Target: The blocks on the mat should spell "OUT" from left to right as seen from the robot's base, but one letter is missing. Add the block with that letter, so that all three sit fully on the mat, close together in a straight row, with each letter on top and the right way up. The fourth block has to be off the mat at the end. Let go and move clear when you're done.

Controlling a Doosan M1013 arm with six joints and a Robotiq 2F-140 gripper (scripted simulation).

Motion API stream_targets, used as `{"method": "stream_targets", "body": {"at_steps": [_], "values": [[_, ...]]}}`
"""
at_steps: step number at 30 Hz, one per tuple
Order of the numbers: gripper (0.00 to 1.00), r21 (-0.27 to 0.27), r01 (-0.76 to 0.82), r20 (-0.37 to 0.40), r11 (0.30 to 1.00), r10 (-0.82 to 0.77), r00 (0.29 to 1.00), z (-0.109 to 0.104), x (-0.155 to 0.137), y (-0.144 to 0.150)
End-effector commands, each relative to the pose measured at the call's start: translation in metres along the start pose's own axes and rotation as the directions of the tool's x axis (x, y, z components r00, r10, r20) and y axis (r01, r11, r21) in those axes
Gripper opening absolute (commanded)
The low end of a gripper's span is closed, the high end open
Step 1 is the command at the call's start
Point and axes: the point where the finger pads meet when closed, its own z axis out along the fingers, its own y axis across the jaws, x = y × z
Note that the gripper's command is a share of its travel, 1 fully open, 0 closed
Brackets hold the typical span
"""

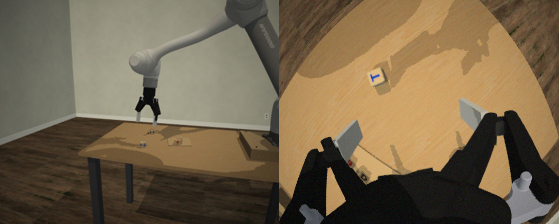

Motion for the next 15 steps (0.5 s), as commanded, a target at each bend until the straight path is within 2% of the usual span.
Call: {"method": "stream_targets", "body": {"at_steps": [1,6,15], "values": [[1.0,0.015,0.082,0.092,0.997,-0.083,0.992,-0.009,0.049,-0.03],[1.0,0.012,0.141,0.161,0.99,-0.141,0.977,-0.019,0.084,-0.054],[1.0,0.012,0.142,0.162,0.99,-0.142,0.977,-0.019,0.084,-0.054]]}}
